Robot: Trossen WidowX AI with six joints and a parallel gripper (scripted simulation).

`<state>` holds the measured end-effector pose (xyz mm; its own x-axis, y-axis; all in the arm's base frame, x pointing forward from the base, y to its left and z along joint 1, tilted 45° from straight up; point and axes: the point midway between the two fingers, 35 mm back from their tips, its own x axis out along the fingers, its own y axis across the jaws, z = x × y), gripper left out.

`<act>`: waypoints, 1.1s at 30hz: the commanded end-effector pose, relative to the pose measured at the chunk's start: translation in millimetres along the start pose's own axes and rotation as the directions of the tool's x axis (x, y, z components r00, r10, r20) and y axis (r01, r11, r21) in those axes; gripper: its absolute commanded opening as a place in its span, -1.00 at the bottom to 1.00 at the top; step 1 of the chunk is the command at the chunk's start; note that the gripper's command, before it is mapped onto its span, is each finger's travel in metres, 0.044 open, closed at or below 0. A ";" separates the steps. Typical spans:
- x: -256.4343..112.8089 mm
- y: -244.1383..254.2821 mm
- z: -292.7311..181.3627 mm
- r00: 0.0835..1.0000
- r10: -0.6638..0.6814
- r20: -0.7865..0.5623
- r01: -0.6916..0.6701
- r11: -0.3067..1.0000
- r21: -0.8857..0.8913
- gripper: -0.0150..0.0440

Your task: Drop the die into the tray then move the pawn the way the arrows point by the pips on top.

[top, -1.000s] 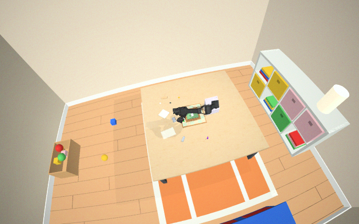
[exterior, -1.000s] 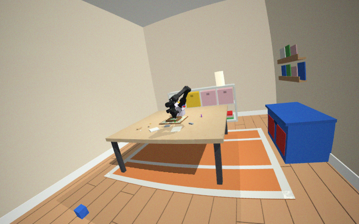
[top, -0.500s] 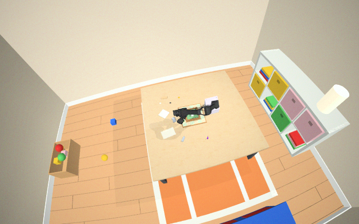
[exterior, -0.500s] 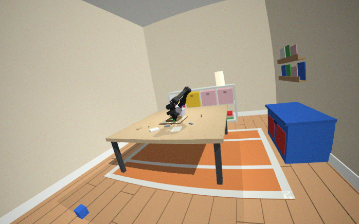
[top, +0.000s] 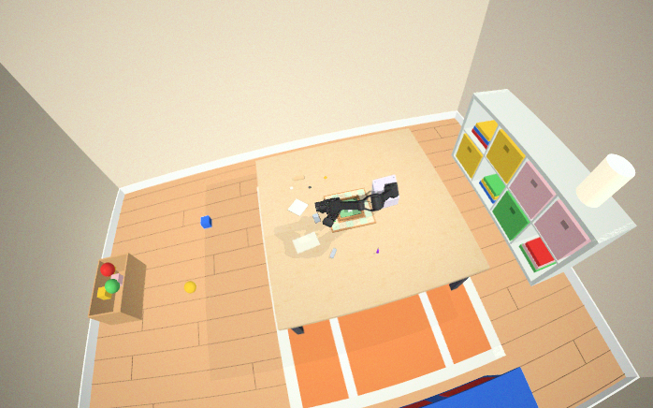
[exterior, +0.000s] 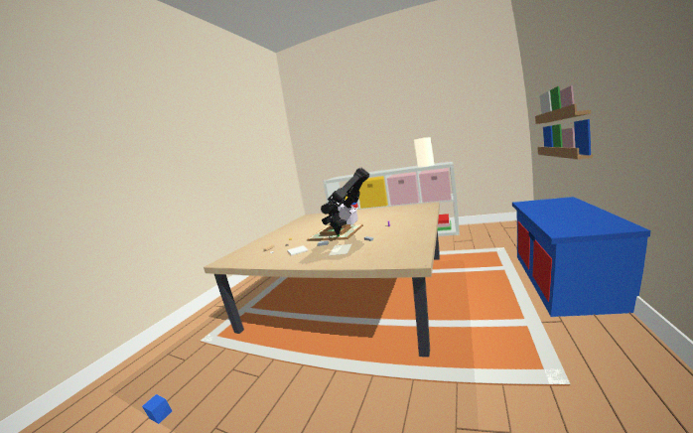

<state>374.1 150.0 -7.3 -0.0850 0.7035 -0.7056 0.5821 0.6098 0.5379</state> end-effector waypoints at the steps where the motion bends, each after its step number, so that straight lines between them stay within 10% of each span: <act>1: 1.7 -0.8 0.0 1.000 0.001 -0.005 -0.001 1.000 0.006 -0.48; 22: -120.5 -4.8 -0.5 1.000 -0.005 0.000 0.005 1.000 0.007 -0.49; 33: -119.7 -5.5 -11.0 1.000 -0.005 0.000 0.005 1.000 0.007 -0.49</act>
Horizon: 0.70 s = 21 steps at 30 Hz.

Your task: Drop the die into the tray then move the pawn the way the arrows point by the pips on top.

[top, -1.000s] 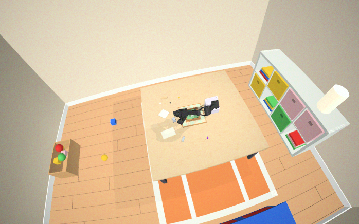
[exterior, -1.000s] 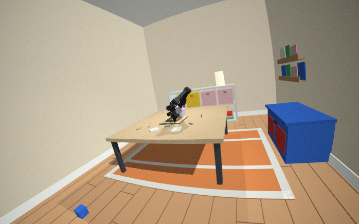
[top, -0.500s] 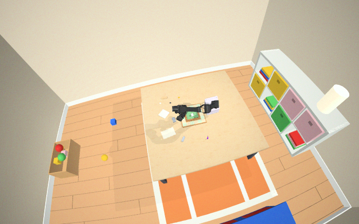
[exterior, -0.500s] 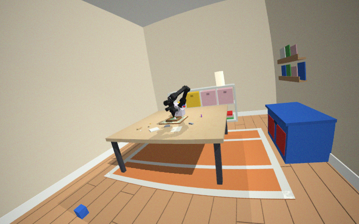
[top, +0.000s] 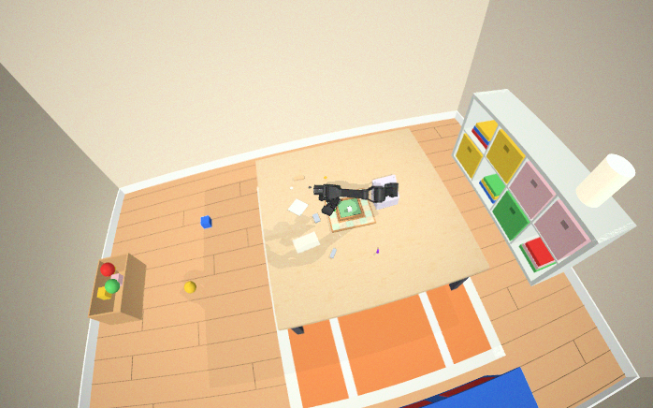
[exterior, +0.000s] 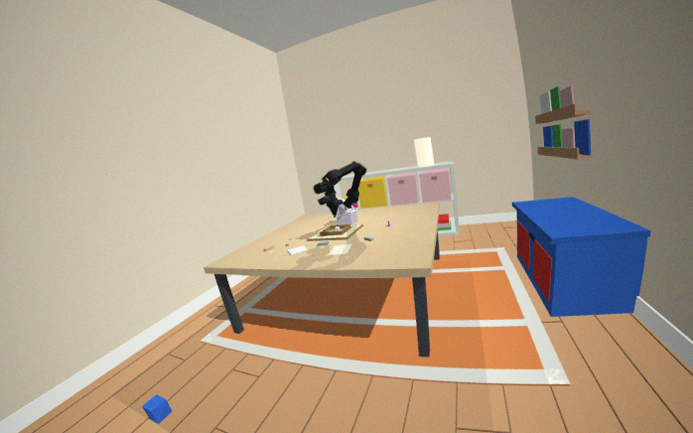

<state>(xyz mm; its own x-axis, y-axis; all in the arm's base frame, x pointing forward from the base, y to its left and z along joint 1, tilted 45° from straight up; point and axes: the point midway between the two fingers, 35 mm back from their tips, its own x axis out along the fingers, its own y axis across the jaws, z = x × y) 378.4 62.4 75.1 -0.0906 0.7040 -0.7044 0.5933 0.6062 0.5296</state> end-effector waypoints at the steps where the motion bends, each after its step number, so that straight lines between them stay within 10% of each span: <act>1: 2.2 0.7 -11.2 1.000 -0.003 0.005 0.003 1.000 -0.007 -0.49; 21: 36.3 -13.0 -68.0 1.000 -0.005 0.005 0.005 1.000 -0.004 -0.49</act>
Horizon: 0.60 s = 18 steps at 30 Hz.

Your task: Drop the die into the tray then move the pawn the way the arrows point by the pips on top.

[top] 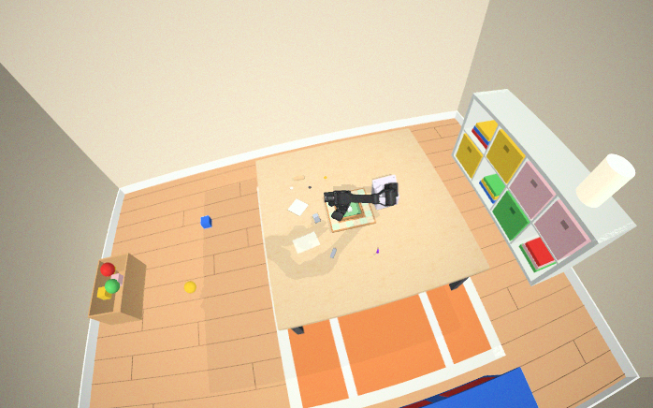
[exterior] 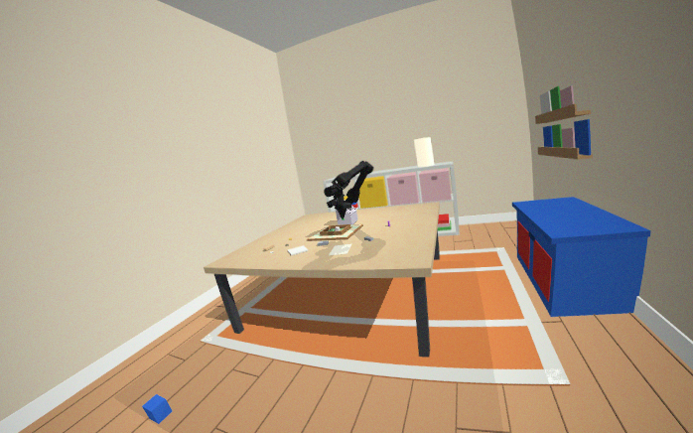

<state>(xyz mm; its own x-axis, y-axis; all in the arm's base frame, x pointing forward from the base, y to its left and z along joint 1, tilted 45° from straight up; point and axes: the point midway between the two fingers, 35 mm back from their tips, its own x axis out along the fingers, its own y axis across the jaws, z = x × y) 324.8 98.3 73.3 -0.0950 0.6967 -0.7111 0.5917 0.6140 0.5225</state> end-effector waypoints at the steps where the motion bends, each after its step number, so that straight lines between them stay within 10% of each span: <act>1: 6.6 -3.1 -15.5 1.000 0.006 0.002 -0.006 1.000 -0.003 -0.49; 18: 35.7 -29.5 -64.1 1.000 0.009 -0.004 -0.009 1.000 -0.001 -0.49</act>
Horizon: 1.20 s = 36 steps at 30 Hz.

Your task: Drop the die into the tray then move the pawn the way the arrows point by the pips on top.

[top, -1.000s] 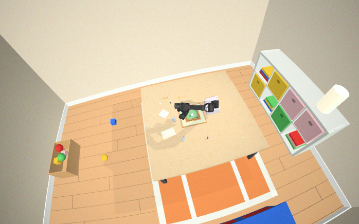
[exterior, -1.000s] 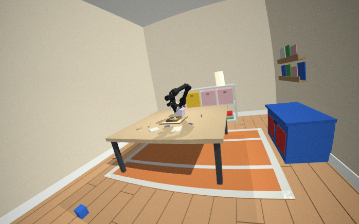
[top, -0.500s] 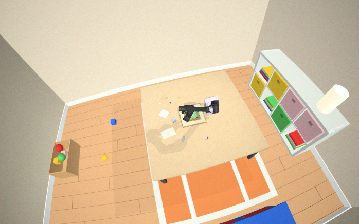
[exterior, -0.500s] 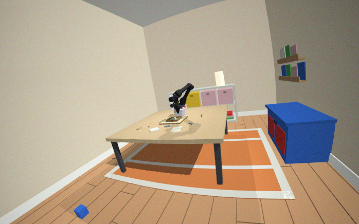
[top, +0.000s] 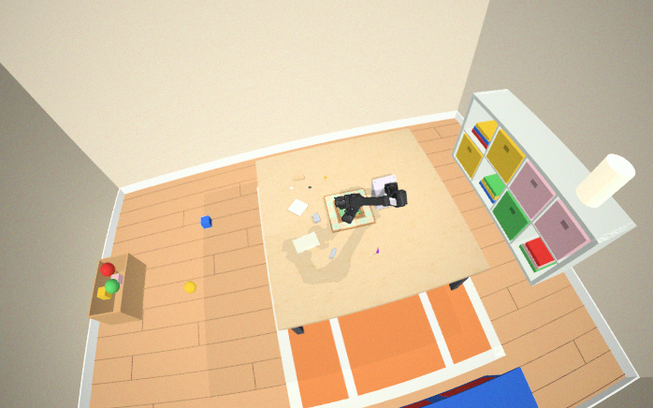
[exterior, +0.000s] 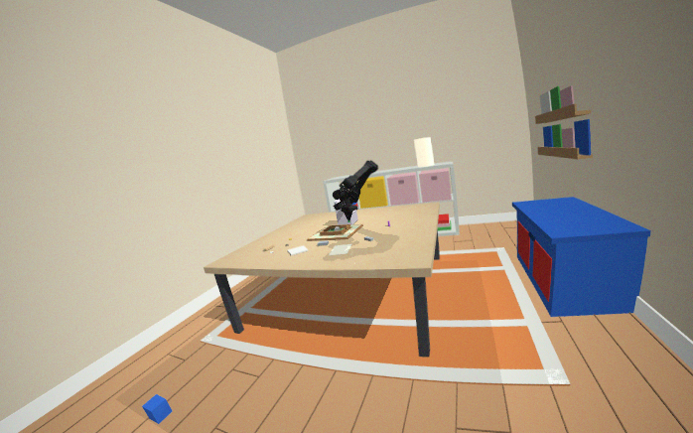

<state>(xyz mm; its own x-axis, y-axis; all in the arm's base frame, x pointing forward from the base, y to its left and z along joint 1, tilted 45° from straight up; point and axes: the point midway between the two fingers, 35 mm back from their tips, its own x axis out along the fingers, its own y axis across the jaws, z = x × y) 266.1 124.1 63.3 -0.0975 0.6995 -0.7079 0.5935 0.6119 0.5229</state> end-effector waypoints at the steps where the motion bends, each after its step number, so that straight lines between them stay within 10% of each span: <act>1: 6.8 -7.3 -15.0 1.000 0.007 0.000 -0.007 1.000 -0.003 -0.49; 36: 62.1 -11.8 -22.4 1.000 0.010 -0.004 -0.010 1.000 -0.003 -0.49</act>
<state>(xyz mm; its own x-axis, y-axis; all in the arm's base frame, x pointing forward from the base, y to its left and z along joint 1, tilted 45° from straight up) 237.8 164.6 30.8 -0.0840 0.7079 -0.7013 0.5833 0.6055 0.5414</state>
